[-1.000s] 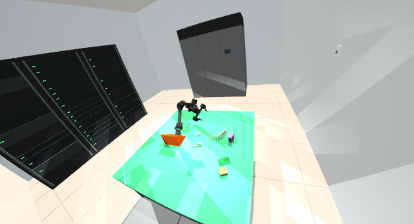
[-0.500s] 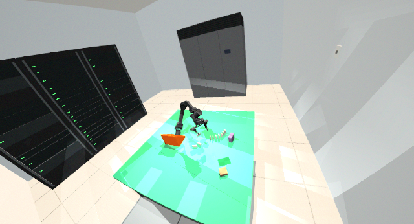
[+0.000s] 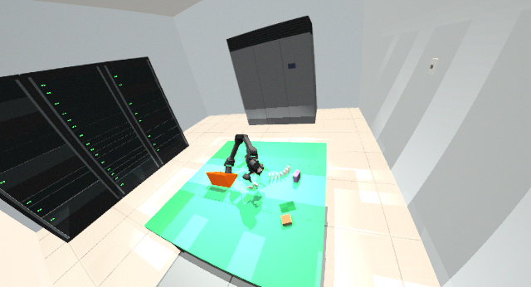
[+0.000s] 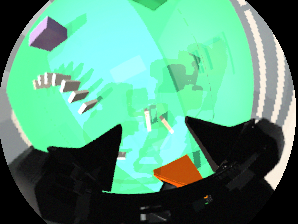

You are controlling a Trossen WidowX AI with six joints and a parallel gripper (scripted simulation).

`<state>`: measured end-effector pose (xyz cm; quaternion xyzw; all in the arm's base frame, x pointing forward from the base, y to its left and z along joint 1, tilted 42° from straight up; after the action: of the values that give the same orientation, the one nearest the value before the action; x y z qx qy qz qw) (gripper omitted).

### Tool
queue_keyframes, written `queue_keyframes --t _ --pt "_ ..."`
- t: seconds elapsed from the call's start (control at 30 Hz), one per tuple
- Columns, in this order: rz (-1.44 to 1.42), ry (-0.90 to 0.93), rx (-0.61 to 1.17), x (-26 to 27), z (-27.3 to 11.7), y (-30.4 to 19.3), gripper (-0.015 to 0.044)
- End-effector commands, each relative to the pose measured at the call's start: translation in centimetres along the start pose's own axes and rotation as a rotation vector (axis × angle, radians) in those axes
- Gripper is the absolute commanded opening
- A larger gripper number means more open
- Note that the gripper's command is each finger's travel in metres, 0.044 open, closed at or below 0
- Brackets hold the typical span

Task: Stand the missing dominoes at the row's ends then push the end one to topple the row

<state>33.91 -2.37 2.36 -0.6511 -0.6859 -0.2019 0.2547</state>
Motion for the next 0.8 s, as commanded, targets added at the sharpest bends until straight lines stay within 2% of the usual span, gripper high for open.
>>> queue_keyframes --t 0.0,0.2,0.47,0.77 --pt "-0.053 0.049 0.053 0.2 0.6 -0.4 0.044" --pt "-0.053 0.049 0.053 0.3 0.8 -0.6 0.044" --pt "-0.053 0.051 0.053 0.7 7.0 -0.9 0.044" --pt "-0.053 0.052 0.053 0.8 7.5 -1.1 0.044"
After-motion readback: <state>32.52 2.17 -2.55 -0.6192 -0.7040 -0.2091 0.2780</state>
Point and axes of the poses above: the point midway between the two fingers, 35 mm back from their tips, its own z axis out along the fingers, its own x axis across the jaws, y = z × x, the point moved 1 cm from there along -z, back along the fingers, and after that the axes turned 12 degrees about -z, right-handed, at the moved point
